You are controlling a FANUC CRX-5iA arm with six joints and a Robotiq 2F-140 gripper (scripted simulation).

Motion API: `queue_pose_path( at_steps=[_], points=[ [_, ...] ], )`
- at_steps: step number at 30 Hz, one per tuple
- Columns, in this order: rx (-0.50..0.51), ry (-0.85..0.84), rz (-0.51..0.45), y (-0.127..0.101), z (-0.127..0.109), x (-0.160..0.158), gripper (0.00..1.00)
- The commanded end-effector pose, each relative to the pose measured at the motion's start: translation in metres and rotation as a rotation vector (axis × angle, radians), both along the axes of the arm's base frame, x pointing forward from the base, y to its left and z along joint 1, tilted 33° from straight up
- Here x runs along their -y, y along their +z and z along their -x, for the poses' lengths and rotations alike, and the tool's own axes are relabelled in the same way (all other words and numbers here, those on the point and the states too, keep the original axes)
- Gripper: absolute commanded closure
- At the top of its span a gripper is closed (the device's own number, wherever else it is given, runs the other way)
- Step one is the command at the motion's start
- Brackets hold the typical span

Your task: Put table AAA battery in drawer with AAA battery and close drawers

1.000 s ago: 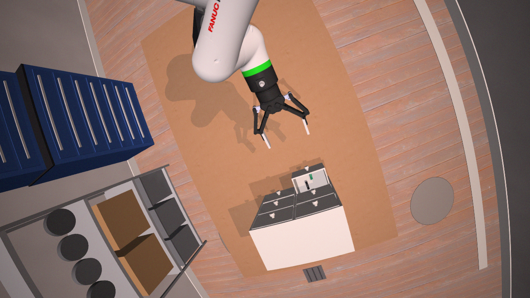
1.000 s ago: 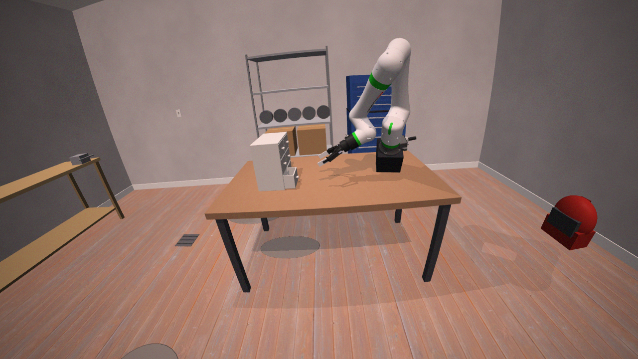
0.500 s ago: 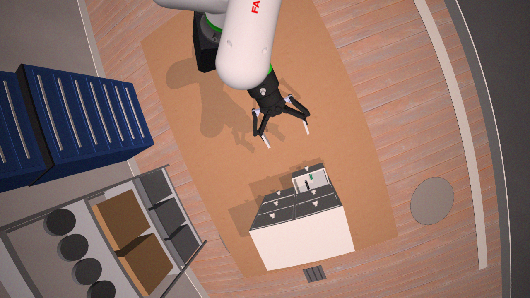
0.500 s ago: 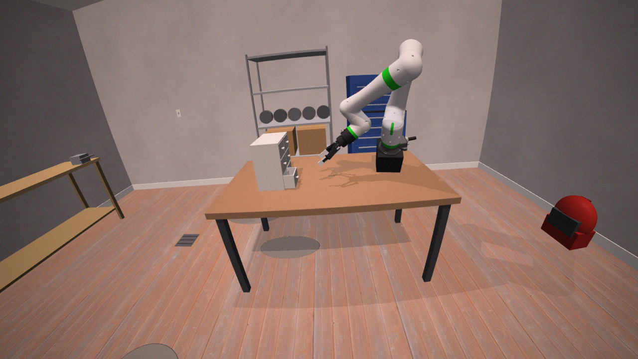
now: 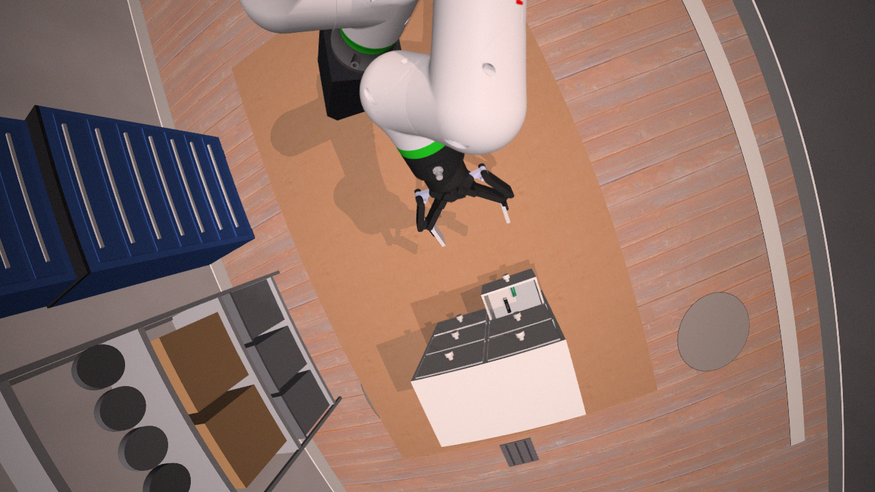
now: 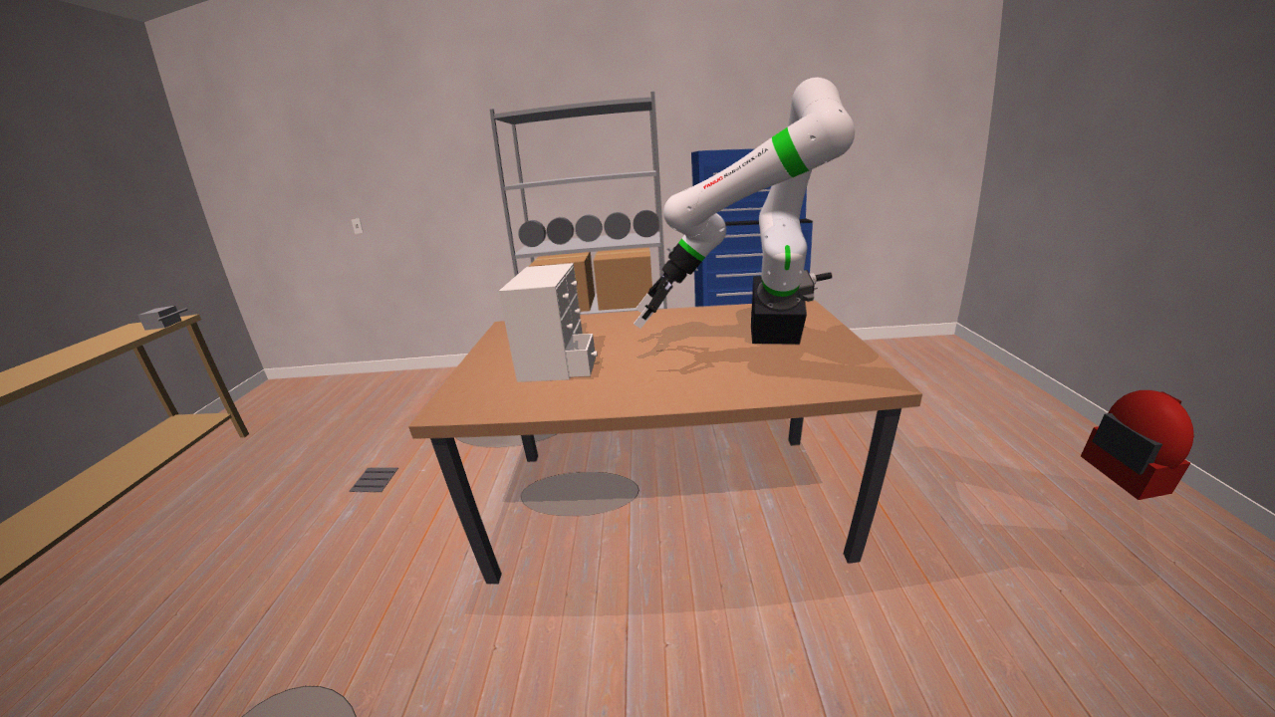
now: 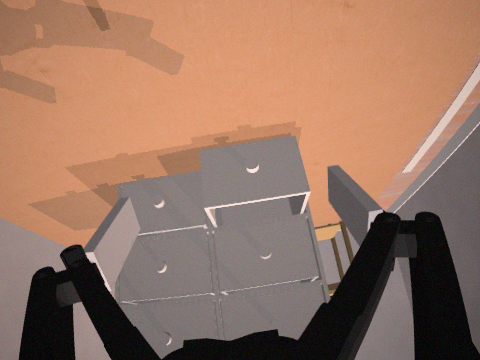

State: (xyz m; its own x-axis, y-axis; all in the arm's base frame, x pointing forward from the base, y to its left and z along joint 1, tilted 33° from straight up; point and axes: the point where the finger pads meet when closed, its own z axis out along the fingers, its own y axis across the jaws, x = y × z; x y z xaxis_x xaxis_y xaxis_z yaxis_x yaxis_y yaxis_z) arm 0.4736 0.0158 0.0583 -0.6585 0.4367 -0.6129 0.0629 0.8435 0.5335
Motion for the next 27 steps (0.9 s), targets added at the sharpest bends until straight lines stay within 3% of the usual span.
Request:
queue_pose_path(
  at_steps=[1, 15, 27],
  points=[
    [-0.078, 0.049, -0.003, 0.005, -0.001, 0.002, 0.00],
    [-0.437, 0.274, -0.030, 0.017, 0.001, 0.009, 0.00],
    [-0.567, 0.356, -0.040, 0.021, 0.002, 0.012, 0.00]
  ],
)
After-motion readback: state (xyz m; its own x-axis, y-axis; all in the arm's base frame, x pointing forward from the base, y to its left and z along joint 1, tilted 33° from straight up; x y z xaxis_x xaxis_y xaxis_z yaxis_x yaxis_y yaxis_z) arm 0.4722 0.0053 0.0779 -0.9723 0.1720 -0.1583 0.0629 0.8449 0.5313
